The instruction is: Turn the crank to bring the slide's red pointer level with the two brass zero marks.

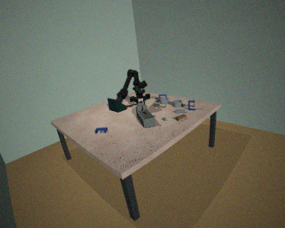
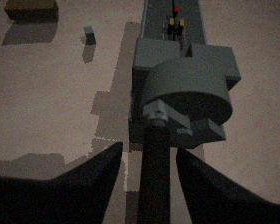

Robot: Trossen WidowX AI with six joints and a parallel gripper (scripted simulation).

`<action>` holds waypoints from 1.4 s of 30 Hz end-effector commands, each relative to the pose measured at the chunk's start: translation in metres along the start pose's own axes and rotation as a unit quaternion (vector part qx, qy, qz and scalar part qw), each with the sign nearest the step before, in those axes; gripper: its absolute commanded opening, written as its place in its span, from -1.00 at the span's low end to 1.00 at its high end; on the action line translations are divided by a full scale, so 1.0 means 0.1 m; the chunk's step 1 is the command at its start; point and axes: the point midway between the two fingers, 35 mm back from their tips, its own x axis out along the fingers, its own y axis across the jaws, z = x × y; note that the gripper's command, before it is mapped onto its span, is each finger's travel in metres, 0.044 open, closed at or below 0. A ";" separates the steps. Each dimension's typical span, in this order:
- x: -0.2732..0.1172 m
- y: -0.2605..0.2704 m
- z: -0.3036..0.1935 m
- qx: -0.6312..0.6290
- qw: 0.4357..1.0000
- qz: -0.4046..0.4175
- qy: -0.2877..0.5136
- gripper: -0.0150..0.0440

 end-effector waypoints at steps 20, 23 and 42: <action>-0.02 -0.04 0.02 0.002 1.000 -0.002 0.000 -0.49; -0.04 -0.06 0.04 0.002 1.000 -0.003 0.000 -0.49; -0.09 -0.26 0.09 0.002 1.000 -0.003 0.000 -0.49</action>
